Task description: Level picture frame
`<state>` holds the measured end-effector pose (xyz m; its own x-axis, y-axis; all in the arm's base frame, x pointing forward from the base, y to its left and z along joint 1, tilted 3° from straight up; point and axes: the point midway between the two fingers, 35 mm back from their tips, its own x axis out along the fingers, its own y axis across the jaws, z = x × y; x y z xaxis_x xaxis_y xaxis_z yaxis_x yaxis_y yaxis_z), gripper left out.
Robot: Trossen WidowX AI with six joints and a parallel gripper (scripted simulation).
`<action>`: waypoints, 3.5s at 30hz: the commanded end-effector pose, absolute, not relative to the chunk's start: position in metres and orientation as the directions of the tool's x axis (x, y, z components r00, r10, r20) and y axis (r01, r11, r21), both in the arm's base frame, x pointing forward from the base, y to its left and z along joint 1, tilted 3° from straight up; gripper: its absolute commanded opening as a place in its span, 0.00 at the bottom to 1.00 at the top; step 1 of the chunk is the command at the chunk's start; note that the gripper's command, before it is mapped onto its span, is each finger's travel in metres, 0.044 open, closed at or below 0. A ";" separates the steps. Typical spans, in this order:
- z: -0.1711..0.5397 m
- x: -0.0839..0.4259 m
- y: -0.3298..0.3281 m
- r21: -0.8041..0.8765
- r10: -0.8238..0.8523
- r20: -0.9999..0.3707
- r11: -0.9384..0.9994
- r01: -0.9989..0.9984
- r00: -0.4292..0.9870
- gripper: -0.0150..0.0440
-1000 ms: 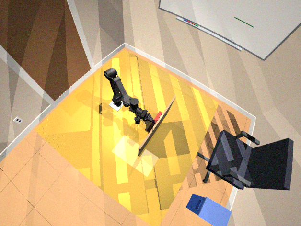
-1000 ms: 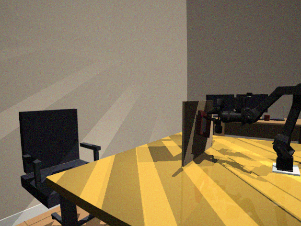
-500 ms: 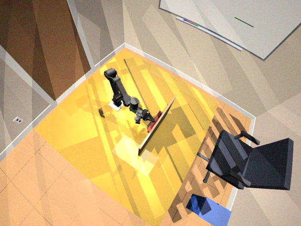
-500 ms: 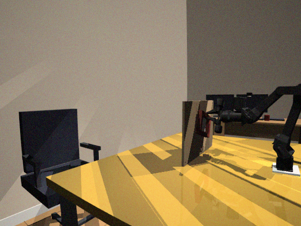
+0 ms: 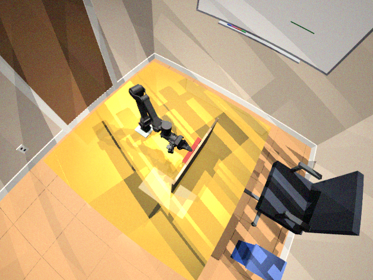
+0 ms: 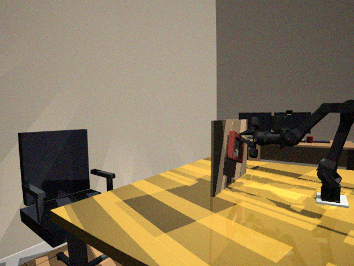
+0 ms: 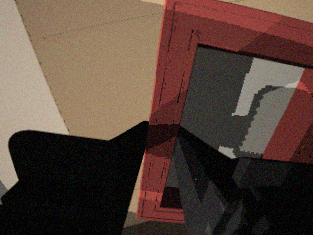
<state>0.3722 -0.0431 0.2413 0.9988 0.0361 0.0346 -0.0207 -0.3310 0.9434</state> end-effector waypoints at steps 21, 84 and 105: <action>0.240 0.373 -0.041 0.945 0.034 0.048 -0.326 -0.035 0.998 0.25; 0.235 0.373 -0.038 0.993 0.036 0.041 -0.111 -0.037 0.999 0.25; 0.234 0.373 -0.038 0.999 0.037 0.039 -0.033 -0.038 0.999 0.43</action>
<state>0.3733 -0.0381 0.2344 0.9986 0.0364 0.0390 -0.0380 -0.0291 0.9989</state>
